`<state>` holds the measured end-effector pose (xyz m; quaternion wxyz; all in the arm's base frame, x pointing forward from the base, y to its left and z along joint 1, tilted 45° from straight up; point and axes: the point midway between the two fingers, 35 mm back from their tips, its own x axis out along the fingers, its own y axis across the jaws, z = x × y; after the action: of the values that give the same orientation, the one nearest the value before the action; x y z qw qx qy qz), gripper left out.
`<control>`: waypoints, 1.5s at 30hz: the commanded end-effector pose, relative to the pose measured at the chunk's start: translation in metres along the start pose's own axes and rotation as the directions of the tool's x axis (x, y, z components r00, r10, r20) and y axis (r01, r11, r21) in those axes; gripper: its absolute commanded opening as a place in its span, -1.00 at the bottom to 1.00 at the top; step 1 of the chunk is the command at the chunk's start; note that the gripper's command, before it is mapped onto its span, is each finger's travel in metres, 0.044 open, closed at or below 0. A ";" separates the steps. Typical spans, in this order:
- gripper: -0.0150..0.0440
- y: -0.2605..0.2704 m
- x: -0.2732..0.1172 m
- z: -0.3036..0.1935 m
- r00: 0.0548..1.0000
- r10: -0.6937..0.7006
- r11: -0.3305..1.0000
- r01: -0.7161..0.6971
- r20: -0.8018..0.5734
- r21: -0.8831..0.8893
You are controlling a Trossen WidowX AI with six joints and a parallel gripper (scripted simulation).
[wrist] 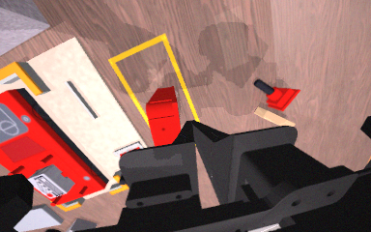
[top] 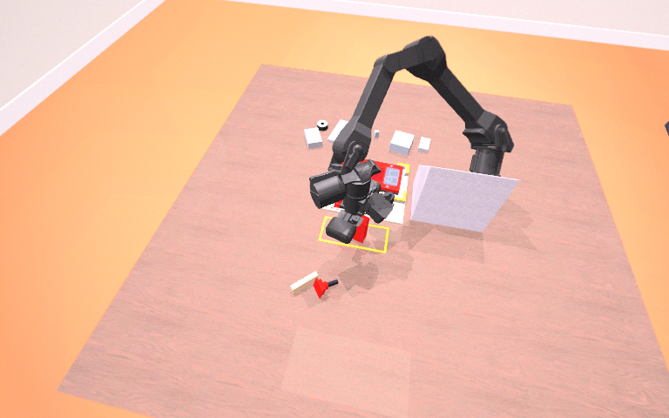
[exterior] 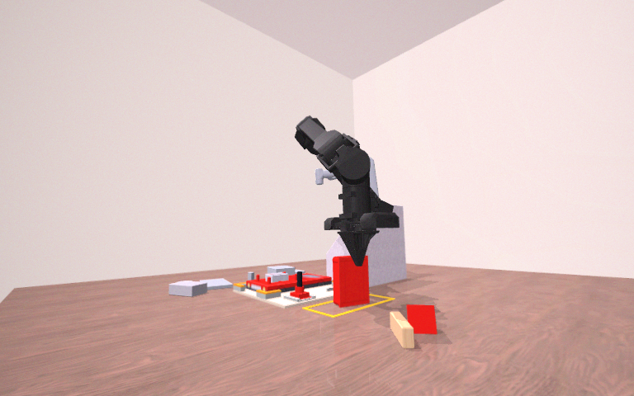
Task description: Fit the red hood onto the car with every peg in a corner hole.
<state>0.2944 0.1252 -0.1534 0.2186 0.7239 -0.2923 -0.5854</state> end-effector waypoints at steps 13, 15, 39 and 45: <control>-0.49 0.010 -0.001 -0.002 1.000 0.000 1.000 0.000 -0.005 -0.004; -0.49 0.011 -0.001 -0.002 1.000 0.000 1.000 0.000 -0.005 -0.004; -0.49 0.026 -0.001 -0.003 1.000 0.001 1.000 -0.001 -0.005 -0.005; -0.49 0.030 -0.001 -0.003 1.000 0.001 1.000 -0.001 -0.005 -0.005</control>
<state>0.2913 0.1047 -0.1345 0.2191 0.7236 -0.2923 -0.5856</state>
